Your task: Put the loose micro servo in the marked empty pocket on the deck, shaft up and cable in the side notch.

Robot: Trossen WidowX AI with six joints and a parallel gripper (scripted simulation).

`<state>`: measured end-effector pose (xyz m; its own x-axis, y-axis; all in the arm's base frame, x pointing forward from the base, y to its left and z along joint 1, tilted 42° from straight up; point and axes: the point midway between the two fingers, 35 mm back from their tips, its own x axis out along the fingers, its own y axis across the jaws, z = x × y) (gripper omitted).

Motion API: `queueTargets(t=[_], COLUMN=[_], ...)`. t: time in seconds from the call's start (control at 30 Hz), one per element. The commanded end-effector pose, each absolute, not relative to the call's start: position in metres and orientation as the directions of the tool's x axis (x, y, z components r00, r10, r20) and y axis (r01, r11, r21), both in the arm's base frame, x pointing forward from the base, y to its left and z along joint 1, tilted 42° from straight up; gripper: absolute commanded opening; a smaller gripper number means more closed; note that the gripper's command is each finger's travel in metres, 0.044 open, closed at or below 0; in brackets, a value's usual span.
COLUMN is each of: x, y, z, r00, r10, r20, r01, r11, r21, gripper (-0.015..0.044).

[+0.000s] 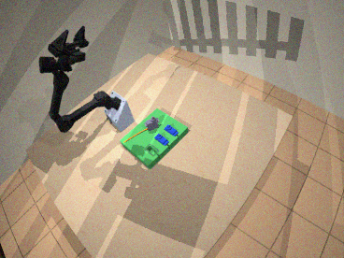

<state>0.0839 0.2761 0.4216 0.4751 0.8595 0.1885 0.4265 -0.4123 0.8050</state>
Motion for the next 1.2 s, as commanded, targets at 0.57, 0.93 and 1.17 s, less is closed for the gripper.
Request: queueTargets(t=[0.57, 0.93, 1.17], x=[0.188, 0.235, 0.256], y=[0.305, 0.273, 0.24], z=[0.263, 0.18, 0.132], r00=[0.707, 0.724, 0.68], r10=[0.605, 0.328, 0.126], r20=[-0.366, -0.607, -0.722], r01=[0.548, 0.66, 0.732], r11=[-0.142, -0.073, -0.069], r21=[0.824, 0.748, 0.678], gripper=[0.044, 0.044, 0.044])
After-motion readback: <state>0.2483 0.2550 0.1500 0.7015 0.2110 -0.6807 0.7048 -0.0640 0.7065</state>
